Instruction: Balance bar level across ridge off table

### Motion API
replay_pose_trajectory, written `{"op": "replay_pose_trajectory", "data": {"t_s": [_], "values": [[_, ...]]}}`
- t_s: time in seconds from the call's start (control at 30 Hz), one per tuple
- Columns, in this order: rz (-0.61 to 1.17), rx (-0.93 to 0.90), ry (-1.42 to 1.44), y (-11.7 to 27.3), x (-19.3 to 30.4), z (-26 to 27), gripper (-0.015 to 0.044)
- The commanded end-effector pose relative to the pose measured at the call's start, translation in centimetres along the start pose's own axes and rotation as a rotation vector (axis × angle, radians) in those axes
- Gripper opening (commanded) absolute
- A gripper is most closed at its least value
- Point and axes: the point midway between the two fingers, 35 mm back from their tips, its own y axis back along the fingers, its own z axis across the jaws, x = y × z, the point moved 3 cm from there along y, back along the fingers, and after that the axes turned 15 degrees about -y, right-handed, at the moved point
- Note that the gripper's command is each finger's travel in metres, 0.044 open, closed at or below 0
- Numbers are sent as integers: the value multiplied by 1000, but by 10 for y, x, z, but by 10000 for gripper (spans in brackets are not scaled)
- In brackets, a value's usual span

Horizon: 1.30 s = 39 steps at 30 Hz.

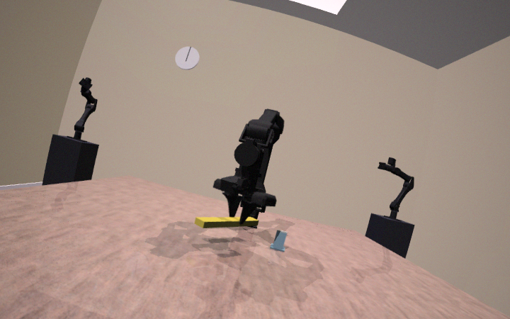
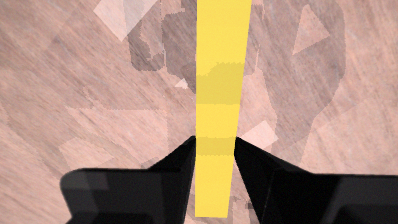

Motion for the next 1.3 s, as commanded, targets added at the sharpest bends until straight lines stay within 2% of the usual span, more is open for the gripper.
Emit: {"op": "replay_pose_trajectory", "data": {"t_s": [0.0,0.63,1.27], "values": [[-8,-13,2,13,-1,1,0],[-4,-13,12,56,6,-1,0],[1,-17,239,58,72,33,0]]}}
